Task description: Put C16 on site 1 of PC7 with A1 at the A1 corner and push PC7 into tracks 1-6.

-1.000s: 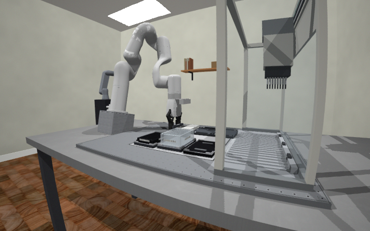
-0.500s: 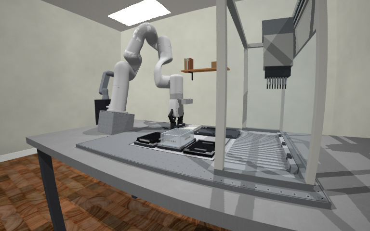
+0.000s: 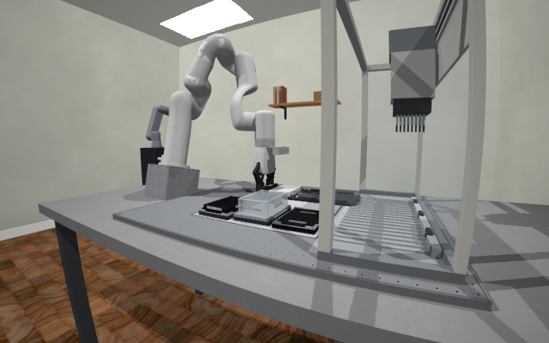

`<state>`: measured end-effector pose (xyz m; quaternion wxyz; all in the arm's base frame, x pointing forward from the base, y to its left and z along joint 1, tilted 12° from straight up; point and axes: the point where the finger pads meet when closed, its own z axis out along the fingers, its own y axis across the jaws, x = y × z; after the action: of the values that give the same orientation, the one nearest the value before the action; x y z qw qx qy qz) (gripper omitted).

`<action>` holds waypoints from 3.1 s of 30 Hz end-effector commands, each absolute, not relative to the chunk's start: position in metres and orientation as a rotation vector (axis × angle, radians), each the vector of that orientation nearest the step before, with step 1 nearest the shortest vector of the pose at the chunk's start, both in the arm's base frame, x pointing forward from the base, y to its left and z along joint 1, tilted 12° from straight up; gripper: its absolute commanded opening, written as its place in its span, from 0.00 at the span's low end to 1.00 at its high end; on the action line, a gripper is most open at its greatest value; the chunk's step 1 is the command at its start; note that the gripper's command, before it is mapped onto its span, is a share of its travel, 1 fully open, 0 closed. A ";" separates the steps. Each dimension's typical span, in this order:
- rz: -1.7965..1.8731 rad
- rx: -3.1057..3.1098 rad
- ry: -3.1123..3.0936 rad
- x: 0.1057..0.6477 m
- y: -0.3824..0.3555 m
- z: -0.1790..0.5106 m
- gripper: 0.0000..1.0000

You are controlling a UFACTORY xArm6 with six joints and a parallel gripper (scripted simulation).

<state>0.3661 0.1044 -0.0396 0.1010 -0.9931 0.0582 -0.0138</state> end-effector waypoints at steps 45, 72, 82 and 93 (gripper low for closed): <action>-0.046 -2.933 0.172 0.410 0.099 -0.038 0.82; -0.046 -2.933 0.172 0.433 0.097 -0.037 0.82; -0.046 -2.933 0.172 0.443 0.096 -0.037 0.82; -0.046 -2.933 0.172 0.452 0.094 -0.037 0.82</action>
<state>0.4470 0.0948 -0.0383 0.1009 -0.9931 0.0581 -0.0136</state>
